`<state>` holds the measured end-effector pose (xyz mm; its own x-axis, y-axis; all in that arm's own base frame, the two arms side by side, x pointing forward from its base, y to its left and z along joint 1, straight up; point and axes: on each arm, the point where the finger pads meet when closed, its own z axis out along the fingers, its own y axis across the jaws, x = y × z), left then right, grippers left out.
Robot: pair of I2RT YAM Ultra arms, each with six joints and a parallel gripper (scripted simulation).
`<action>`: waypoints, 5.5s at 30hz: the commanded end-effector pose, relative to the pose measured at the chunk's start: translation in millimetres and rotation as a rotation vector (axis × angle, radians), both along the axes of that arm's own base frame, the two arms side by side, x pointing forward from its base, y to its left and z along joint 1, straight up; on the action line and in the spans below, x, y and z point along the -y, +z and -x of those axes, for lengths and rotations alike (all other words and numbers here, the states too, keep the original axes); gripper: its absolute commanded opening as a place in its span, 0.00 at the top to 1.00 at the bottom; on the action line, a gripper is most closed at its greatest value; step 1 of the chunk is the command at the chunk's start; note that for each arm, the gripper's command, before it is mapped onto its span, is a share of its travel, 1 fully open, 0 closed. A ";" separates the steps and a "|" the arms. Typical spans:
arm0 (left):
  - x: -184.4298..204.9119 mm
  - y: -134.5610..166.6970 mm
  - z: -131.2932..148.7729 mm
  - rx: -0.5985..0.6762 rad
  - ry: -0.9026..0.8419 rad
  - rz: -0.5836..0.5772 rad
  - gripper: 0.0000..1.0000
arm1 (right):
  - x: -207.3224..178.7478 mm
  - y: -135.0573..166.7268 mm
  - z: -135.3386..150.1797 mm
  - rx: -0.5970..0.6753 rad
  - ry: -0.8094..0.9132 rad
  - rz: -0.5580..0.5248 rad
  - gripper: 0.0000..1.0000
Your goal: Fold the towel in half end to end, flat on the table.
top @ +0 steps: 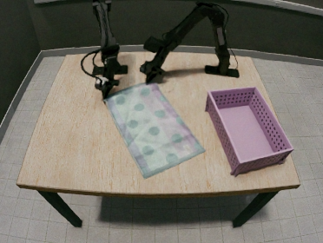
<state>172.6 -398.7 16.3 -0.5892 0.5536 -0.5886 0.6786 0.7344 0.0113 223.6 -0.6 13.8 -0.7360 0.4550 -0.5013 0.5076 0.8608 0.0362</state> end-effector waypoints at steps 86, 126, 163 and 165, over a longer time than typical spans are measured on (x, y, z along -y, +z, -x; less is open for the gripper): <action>-134.8 102.9 -187.6 -0.023 0.398 0.422 1.00 | -100.7 139.9 -219.9 0.450 0.041 -0.274 1.00; -197.5 66.7 -279.0 -0.015 0.599 0.314 1.00 | -131.8 68.7 -318.3 0.375 0.069 -0.284 1.00; -249.7 27.1 -344.8 -0.071 0.649 0.248 0.30 | -179.0 30.9 -389.2 0.346 0.076 -0.296 0.70; -249.7 27.1 -344.8 -0.071 0.649 0.248 0.30 | -179.0 30.9 -389.1 0.346 0.076 -0.296 0.70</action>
<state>505.8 -146.7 28.4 -0.8077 -0.0844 -0.5835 0.0673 0.9700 -0.2334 604.8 170.9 24.3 -0.6057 0.5621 -0.5631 0.3601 0.8248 0.4360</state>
